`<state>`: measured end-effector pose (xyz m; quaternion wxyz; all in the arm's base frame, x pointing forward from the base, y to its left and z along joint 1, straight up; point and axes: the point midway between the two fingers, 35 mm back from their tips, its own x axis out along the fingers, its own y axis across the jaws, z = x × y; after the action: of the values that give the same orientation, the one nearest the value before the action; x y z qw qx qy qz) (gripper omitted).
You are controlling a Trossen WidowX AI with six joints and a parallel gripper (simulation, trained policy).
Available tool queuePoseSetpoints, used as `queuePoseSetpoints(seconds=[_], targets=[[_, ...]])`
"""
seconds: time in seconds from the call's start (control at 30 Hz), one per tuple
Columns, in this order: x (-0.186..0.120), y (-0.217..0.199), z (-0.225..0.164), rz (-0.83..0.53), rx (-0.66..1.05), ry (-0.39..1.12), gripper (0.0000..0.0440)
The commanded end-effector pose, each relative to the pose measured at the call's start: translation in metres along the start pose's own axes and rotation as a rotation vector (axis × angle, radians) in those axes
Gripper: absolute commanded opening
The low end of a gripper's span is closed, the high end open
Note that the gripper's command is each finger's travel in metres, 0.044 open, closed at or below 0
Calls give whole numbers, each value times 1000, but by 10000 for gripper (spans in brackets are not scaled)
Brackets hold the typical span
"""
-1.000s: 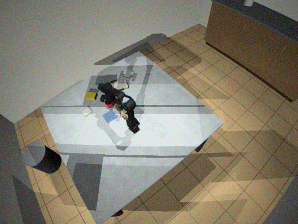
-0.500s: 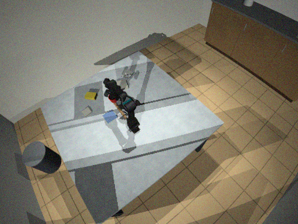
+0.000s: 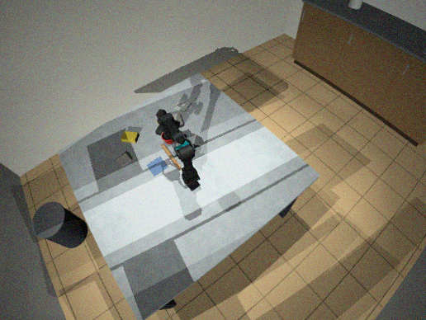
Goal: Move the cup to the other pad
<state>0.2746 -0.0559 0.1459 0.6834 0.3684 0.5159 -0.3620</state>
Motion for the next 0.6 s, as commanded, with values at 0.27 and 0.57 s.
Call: queuePoseSetpoints(seconds=[0.27,0.57], targets=[[17,-21,15,-6,53,-28,0],[35,-38,19,-21,89,-34,0]])
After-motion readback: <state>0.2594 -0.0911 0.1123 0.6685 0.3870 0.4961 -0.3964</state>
